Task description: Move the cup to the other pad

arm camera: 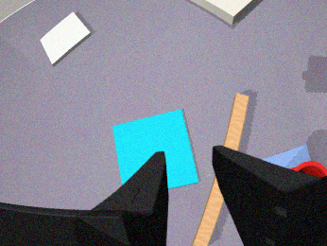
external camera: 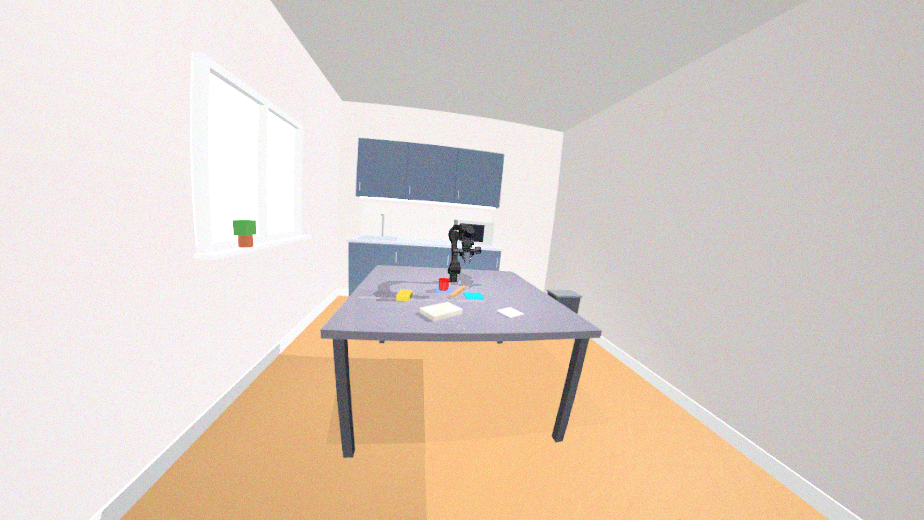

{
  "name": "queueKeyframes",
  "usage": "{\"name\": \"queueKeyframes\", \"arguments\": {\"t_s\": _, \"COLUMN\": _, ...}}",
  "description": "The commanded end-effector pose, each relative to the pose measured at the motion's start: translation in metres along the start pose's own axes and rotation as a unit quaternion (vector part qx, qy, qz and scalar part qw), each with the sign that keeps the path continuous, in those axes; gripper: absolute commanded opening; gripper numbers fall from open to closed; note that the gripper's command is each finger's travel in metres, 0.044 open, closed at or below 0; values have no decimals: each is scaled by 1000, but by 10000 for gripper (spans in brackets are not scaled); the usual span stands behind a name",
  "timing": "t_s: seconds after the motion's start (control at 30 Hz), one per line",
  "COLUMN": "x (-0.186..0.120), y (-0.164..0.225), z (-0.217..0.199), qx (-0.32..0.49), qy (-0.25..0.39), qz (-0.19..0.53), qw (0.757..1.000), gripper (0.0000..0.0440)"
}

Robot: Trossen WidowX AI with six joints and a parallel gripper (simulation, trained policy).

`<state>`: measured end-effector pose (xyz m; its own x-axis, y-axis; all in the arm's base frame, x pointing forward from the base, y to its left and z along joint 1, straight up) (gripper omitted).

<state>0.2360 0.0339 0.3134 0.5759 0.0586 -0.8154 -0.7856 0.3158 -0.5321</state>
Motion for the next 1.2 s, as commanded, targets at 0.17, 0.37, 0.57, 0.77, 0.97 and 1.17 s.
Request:
{"name": "queueKeyframes", "arguments": {"t_s": 0.17, "x": 3, "y": -1, "z": -2, "qx": -9, "qy": 39, "qz": 67, "qw": 997, "gripper": 112}}
{"name": "queueKeyframes", "arguments": {"t_s": 0.37, "x": 7, "y": -2, "z": -6, "qx": -20, "qy": 64, "qz": 111, "qw": 992, "gripper": 106}}
{"name": "queueKeyframes", "arguments": {"t_s": 0.57, "x": 13, "y": -2, "z": -11, "qx": -31, "qy": 87, "qz": 154, "qw": 984, "gripper": 110}}
{"name": "queueKeyframes", "arguments": {"t_s": 0.77, "x": 20, "y": -1, "z": -19, "qx": -40, "qy": 107, "qz": 193, "qw": 975, "gripper": 118}}
{"name": "queueKeyframes", "arguments": {"t_s": 0.97, "x": 28, "y": -1, "z": -27, "qx": -45, "qy": 124, "qz": 226, "qw": 965, "gripper": 122}}
{"name": "queueKeyframes", "arguments": {"t_s": 1.17, "x": 37, "y": -1, "z": -35, "qx": -48, "qy": 137, "qz": 252, "qw": 957, "gripper": 128}}
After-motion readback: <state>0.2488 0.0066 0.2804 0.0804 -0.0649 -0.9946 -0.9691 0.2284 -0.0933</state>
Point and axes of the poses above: the point midway between the two fingers, 35 mm back from their tips, its own x axis out along the fingers, its own z axis across the jaws, y = z × x, the point moved 9 cm from there along -x, back along the fingers, and after that the axes turned 8 degrees about x, right-handed, at the moved point
